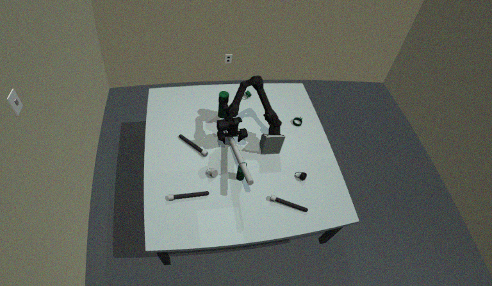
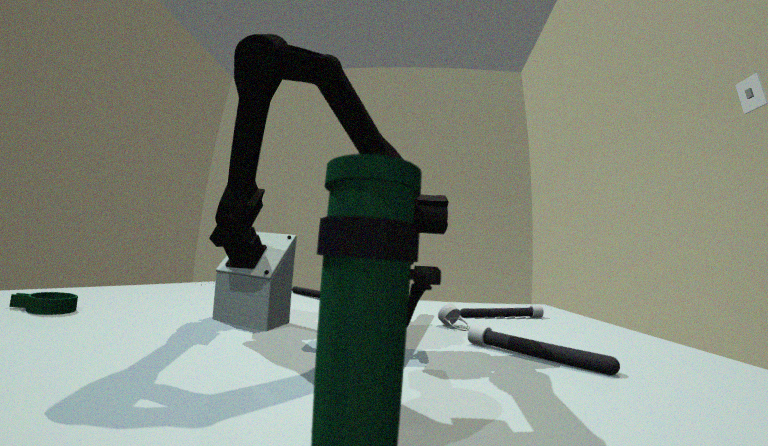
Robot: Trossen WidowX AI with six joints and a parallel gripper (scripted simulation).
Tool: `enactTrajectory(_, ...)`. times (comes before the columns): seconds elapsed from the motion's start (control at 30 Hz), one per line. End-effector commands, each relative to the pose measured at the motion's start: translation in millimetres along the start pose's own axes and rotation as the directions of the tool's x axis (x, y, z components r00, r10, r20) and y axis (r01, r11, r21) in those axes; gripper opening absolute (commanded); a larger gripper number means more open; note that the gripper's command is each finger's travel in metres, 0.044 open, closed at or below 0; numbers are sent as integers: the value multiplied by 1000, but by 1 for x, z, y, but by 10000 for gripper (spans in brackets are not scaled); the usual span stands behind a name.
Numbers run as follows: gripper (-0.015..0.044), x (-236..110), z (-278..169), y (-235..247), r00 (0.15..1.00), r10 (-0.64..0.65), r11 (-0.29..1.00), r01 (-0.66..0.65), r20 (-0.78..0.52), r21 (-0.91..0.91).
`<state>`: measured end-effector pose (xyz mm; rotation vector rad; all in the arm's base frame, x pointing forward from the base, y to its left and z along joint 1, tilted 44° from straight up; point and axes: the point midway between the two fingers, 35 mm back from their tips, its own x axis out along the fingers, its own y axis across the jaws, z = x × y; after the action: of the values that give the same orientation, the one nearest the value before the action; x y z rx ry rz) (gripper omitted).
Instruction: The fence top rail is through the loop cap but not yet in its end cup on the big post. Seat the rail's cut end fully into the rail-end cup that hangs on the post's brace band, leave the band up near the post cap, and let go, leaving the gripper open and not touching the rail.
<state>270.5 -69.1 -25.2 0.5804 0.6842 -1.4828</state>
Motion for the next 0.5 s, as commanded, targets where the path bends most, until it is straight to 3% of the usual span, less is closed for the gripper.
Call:
enactTrajectory(0.0,440,6,0,-3,1000,-7,1000,7,5,-10)
enactTrajectory(0.03,440,6,0,-3,1000,-7,1000,7,5,-10)
enactTrajectory(0.4,151,6,0,-3,1000,-7,1000,7,5,-10)
enactTrajectory(0.47,138,6,0,-3,1000,-7,1000,7,5,-10)
